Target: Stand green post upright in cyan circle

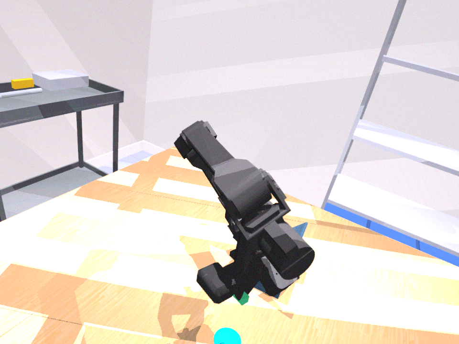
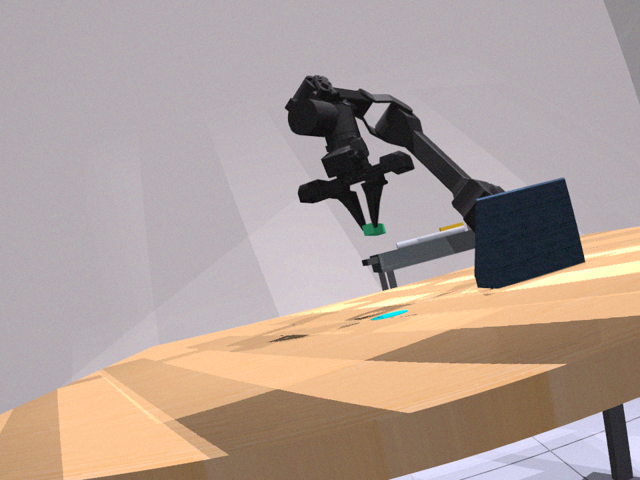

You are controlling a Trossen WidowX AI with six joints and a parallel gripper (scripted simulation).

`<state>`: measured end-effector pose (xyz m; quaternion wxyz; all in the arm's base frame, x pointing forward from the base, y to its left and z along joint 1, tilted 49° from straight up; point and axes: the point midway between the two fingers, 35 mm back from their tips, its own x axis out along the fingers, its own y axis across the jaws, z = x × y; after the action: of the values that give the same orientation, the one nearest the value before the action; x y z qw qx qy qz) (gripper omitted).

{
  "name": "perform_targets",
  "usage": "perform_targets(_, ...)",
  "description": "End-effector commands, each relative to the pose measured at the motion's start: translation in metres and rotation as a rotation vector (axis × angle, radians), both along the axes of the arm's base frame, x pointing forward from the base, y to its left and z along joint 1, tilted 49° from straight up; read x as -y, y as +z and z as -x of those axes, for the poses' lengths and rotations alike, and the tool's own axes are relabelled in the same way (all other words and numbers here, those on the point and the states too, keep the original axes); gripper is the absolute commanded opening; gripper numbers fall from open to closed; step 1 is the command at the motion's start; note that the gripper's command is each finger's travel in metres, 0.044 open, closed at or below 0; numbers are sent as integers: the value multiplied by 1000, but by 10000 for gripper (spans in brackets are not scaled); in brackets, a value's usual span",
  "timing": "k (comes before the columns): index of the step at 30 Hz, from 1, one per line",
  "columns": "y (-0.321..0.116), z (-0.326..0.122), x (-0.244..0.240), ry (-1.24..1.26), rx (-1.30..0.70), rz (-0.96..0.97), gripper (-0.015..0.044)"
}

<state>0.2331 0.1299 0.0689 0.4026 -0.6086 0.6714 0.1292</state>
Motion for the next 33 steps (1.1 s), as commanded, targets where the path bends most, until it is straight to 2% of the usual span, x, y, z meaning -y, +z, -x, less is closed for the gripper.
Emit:
perform_targets(1, -1, 2, 2, -12, -15, -34, 23)
perform_targets(33, -9, 10, 15, -73, -82, -250, 23)
